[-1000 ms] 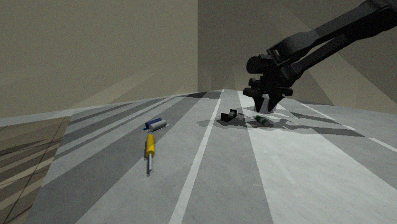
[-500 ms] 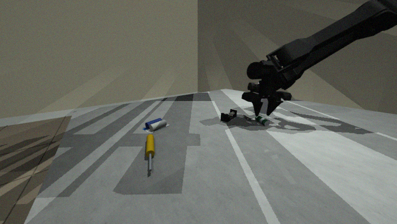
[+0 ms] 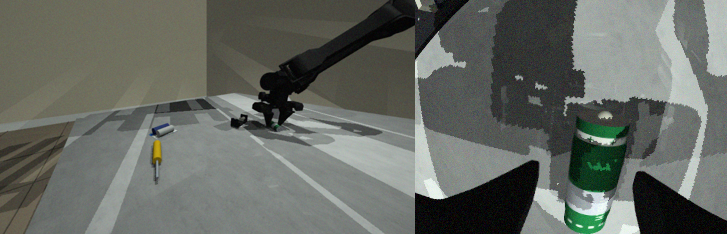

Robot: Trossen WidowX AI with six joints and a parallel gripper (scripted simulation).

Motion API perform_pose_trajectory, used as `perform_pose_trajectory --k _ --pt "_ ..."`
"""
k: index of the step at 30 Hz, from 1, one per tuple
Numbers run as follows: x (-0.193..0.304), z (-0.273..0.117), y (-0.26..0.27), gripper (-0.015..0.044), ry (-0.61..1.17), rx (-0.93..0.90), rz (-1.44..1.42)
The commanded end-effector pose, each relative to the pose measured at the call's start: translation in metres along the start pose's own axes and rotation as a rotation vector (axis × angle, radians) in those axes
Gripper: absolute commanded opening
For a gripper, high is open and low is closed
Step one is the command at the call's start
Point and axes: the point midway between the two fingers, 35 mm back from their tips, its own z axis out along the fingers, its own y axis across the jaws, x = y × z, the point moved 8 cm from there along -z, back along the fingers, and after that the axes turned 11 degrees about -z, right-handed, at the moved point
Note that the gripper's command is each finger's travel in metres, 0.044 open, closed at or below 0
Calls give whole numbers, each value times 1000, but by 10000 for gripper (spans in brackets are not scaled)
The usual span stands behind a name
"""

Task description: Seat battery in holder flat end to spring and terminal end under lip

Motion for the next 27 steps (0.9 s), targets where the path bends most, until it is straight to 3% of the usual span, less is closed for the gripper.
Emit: perform_pose_trajectory --k 1,4,9,13,20,27 --pt "0 7 -2 248 7 6 5" --pt "0 9 -2 248 8 6 5" --pt "0 9 -2 117 8 6 5" --pt "0 9 -2 91 8 6 5" --pt "0 6 -2 86 6 6 5" --pt "-1 -33 -1 86 3 5 5"
